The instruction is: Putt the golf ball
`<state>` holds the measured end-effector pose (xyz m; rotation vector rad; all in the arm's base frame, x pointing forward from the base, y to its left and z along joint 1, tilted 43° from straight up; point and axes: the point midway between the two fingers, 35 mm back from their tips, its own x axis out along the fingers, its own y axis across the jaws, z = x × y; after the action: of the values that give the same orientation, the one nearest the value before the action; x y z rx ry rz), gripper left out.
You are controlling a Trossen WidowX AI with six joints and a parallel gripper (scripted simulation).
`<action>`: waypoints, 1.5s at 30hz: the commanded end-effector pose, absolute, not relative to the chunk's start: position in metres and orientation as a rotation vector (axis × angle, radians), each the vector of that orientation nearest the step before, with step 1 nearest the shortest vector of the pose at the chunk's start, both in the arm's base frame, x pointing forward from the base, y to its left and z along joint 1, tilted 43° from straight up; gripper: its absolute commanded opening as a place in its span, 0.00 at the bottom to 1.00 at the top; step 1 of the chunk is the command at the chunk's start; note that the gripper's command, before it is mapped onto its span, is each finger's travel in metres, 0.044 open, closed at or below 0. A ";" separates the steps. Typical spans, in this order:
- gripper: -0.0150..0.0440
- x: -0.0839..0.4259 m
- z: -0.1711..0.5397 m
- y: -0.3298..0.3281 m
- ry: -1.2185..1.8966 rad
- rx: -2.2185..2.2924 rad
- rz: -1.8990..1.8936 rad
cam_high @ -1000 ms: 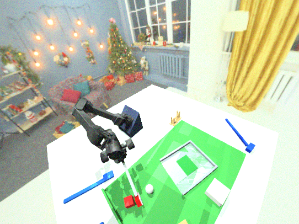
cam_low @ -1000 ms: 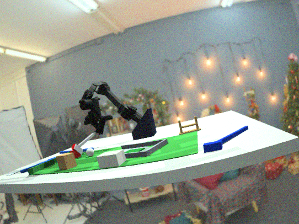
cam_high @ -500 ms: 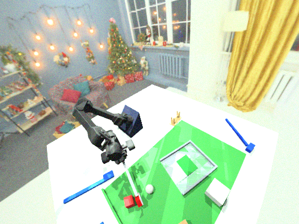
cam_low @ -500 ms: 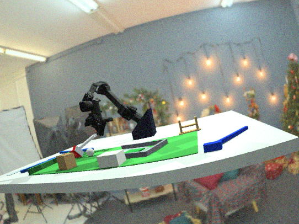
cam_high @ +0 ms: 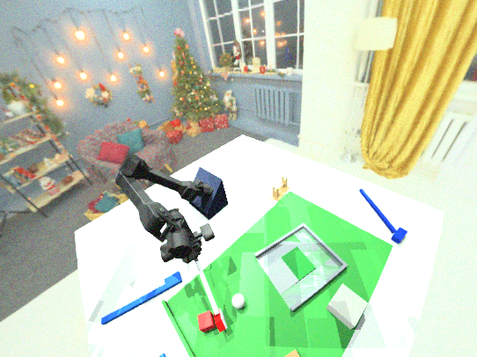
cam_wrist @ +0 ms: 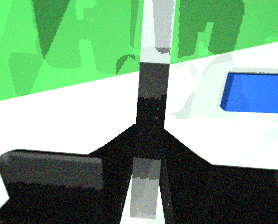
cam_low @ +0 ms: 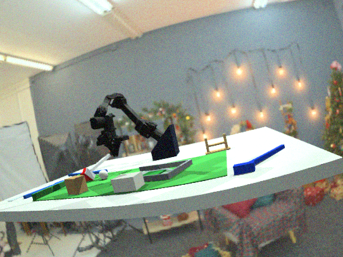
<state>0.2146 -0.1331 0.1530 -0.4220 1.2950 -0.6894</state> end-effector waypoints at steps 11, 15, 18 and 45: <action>0.25 0.238 0.080 -0.049 1.295 -0.426 -0.678; 0.25 0.237 0.088 -0.040 1.296 -0.424 -0.676; 0.25 0.236 0.099 -0.029 1.297 -0.423 -0.674; 0.25 0.231 0.116 -0.014 1.300 -0.430 -0.675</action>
<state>0.2311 -0.0145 0.1166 -0.4283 1.3004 -0.6770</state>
